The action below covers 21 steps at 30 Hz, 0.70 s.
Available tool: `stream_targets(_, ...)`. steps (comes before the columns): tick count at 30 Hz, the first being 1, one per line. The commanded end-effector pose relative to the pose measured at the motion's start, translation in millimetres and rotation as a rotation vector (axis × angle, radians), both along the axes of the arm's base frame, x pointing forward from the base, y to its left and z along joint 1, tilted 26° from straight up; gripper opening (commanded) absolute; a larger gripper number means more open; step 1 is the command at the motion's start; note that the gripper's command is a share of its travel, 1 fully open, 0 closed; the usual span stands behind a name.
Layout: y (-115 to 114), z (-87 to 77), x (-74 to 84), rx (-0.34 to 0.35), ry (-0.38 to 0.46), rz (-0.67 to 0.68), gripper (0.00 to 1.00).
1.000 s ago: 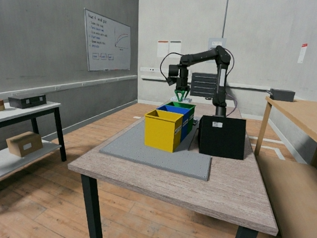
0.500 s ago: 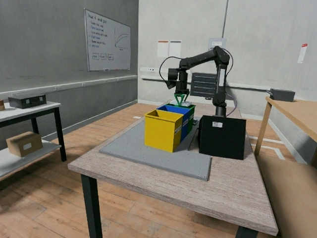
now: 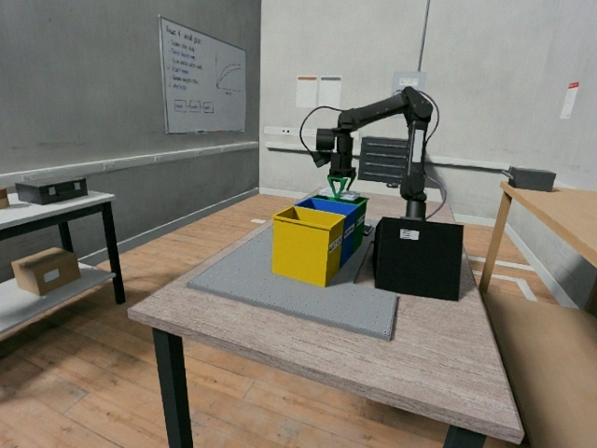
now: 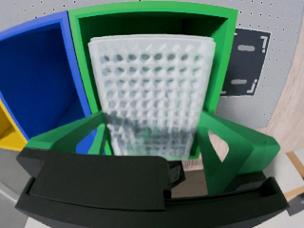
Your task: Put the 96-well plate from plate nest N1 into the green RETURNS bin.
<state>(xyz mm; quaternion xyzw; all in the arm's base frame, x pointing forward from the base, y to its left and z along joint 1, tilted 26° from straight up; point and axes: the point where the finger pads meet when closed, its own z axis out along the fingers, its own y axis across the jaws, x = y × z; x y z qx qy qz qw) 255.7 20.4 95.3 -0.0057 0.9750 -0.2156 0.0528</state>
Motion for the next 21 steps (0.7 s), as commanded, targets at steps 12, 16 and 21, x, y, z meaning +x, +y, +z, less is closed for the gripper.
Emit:
stream_targets(12, 0.8, 6.7, -1.0, 0.003, -0.021, 0.014, 0.0)
stream_targets(16, 1.7, 5.2, 1.0, 0.005, -0.019, 0.011, 0.0)
stream_targets(21, 1.5, 5.2, 0.8, 0.005, -0.019, 0.011, 0.0)
